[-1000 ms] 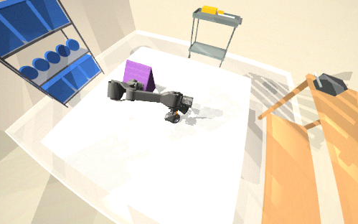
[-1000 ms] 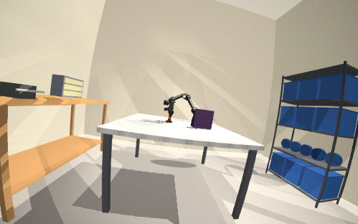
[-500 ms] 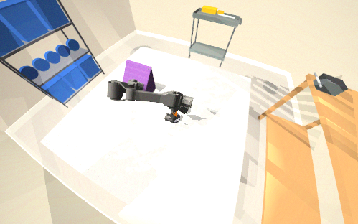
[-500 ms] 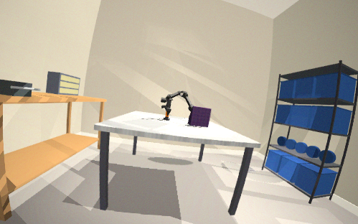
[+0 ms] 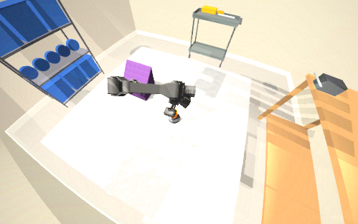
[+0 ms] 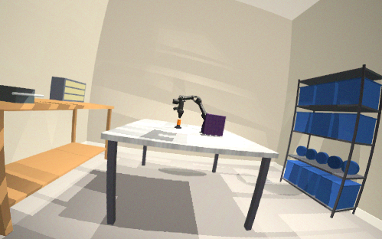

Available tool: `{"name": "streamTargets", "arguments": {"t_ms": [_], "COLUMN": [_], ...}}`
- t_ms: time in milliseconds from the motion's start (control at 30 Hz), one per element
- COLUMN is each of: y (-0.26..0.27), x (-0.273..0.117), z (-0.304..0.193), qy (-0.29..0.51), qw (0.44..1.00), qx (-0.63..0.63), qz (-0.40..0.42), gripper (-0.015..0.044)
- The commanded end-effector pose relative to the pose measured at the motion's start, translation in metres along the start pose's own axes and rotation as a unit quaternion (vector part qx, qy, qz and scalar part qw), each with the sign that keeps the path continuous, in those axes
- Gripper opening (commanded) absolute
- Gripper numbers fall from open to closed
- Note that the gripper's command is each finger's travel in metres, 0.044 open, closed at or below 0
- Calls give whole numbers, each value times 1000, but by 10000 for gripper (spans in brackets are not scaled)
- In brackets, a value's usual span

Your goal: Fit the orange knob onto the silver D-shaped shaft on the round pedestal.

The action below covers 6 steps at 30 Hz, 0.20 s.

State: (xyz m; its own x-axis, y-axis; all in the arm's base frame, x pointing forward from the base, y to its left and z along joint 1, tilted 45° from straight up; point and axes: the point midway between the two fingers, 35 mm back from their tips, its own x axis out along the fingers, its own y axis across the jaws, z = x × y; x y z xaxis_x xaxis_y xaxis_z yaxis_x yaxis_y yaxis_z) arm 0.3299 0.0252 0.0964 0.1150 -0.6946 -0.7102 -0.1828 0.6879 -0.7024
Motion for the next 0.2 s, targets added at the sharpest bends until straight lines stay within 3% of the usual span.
{"name": "streamTargets", "arguments": {"t_ms": [0, 167], "y": [0, 0], "x": [-30, -30], "z": [-1, -1], "qy": [-5, -5], "qw": [1000, 1000], "qx": [3, 3], "qz": [2, 2], "gripper": [440, 440]}}
